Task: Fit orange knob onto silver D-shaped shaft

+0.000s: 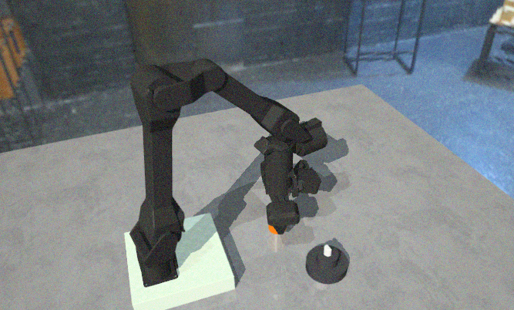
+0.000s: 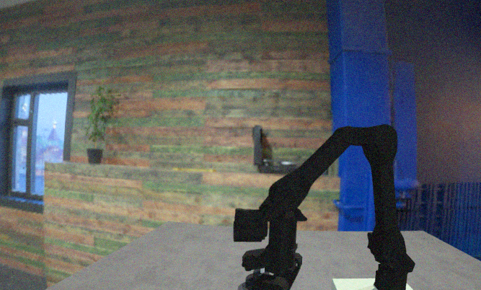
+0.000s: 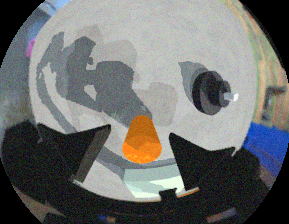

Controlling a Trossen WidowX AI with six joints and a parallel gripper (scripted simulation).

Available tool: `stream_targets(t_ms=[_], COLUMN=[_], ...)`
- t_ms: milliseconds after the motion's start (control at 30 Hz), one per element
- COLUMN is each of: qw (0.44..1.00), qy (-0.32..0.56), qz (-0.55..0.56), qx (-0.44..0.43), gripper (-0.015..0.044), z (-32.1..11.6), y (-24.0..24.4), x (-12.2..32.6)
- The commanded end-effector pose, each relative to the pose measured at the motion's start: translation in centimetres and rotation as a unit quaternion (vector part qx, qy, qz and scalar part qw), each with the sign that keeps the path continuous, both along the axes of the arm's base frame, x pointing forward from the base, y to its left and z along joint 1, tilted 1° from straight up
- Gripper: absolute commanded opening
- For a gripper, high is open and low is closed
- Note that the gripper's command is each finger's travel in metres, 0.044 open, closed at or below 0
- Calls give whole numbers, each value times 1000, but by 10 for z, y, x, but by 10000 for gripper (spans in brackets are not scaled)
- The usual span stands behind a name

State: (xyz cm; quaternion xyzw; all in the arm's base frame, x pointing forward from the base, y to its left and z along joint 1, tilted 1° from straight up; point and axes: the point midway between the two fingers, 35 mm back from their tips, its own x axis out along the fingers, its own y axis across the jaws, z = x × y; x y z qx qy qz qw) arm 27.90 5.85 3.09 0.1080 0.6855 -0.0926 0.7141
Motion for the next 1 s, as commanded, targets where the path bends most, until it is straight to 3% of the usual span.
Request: stream_targets(t_ms=[0,267,600,767,967], qw=[1000,1000,1000,1000,1000], qy=[1,1,1,1,1], qz=[-2,-2,-2,-2,-2], qx=[-3,-3,-3,-3,-3], gripper=[440,440,177,144,0], z=[-7,-17,-17,-17,2], y=[-1,-1,-1,-1,0], x=[-1,-2,-2,-2,3])
